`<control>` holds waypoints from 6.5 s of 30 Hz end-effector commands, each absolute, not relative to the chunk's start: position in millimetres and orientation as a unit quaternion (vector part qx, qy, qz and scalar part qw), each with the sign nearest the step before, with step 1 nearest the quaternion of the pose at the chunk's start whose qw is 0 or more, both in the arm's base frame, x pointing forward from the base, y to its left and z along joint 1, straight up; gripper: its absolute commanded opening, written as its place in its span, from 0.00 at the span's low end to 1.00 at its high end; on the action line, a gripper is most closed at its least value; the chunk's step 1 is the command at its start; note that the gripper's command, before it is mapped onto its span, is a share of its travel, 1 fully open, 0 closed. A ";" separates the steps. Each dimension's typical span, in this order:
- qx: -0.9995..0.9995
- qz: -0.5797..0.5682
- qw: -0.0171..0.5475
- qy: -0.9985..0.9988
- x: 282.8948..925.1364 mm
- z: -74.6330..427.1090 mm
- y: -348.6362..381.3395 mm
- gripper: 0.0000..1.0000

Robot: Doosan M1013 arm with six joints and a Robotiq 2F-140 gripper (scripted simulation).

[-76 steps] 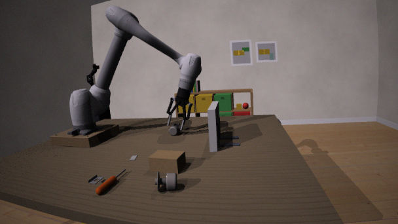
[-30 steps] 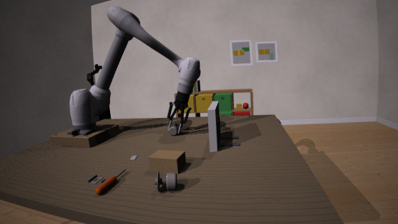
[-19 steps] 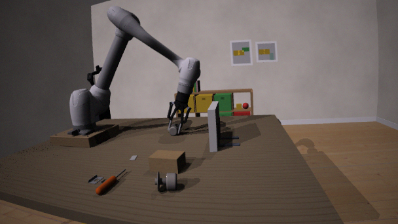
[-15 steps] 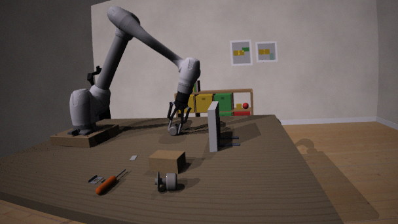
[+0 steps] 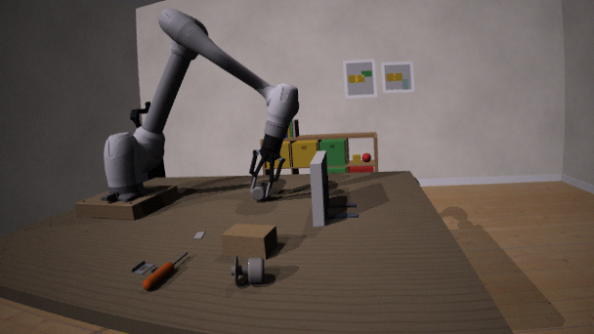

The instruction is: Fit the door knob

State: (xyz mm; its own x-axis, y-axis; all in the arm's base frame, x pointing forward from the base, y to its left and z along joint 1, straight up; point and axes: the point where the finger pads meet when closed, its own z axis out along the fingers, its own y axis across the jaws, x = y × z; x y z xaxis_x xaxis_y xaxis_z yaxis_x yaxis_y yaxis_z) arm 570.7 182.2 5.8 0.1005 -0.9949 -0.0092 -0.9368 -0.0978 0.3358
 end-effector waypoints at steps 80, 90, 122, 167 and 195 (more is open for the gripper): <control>0.660 -0.092 0.114 -0.737 584.7 71.2 164.6 0.42; 0.593 -0.070 0.104 -0.795 597.1 74.5 149.5 0.42; 0.432 -0.019 0.081 -0.898 626.6 82.5 113.4 0.42; 0.159 0.057 0.041 -0.985 658.3 91.0 74.6 0.42; 0.064 0.082 0.027 -0.994 683.3 97.7 44.0 0.42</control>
